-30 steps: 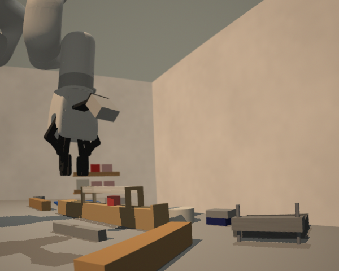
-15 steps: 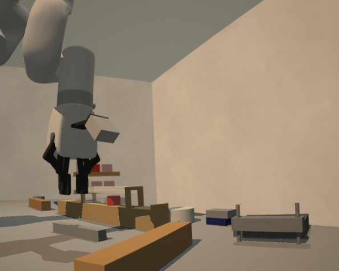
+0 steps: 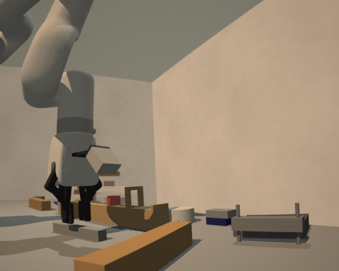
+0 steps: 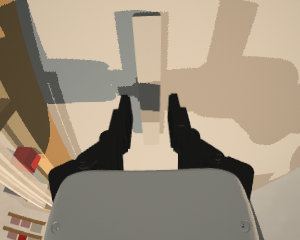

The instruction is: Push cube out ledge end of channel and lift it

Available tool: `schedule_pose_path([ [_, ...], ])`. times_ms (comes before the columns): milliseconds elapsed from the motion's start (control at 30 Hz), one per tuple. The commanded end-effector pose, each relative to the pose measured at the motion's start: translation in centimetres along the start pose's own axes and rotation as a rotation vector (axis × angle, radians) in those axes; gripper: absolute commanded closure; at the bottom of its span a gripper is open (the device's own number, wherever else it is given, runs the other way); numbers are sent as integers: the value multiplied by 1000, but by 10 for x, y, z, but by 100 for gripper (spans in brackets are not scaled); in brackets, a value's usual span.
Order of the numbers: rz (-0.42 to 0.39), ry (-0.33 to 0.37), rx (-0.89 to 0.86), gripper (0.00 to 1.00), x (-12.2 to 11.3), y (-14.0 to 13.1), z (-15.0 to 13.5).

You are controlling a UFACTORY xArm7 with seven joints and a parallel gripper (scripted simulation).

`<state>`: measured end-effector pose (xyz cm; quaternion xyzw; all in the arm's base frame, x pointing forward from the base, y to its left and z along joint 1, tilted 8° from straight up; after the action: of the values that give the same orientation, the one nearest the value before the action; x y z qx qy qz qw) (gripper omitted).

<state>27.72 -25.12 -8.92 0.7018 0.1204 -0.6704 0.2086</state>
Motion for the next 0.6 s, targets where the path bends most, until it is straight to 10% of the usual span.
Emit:
schedule_pose_path([
  [0, 3, 1, 1, 62, 0, 1, 0],
  [567, 3, 1, 1, 62, 24, 1, 0],
])
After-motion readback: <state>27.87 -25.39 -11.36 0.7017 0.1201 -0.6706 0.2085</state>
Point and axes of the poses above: the point where the finger pads meet when closed, its own x axis out along the fingers, its own z axis across the jaws, y = z × x, the point moved 4 cm from there along -x, back along the fingers, and after that the axes turned 5 degrees about -x, right-handed, at the moved point
